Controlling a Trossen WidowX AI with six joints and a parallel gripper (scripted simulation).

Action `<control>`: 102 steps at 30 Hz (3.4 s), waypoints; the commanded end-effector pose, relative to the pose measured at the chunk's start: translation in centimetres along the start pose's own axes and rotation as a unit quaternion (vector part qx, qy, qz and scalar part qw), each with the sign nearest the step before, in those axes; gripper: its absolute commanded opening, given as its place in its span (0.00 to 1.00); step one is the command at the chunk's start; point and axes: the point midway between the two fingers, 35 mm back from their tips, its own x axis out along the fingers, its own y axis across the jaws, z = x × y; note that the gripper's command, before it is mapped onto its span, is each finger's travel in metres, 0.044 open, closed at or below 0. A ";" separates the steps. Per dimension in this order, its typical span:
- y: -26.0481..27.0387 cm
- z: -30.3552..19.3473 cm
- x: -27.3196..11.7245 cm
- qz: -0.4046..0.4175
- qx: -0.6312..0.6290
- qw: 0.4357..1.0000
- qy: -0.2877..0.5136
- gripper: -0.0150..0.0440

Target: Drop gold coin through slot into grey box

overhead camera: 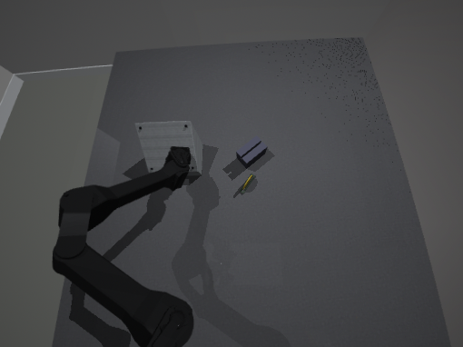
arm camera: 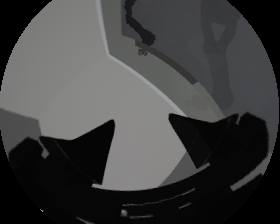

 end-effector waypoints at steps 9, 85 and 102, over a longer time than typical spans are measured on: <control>-7.2 -3.4 -2.5 -0.061 -0.220 0.969 0.095 0.53; -36.3 29.4 -31.7 0.216 -0.460 -0.710 0.486 0.53; -38.3 30.7 -30.5 0.216 -0.461 -0.710 0.486 0.53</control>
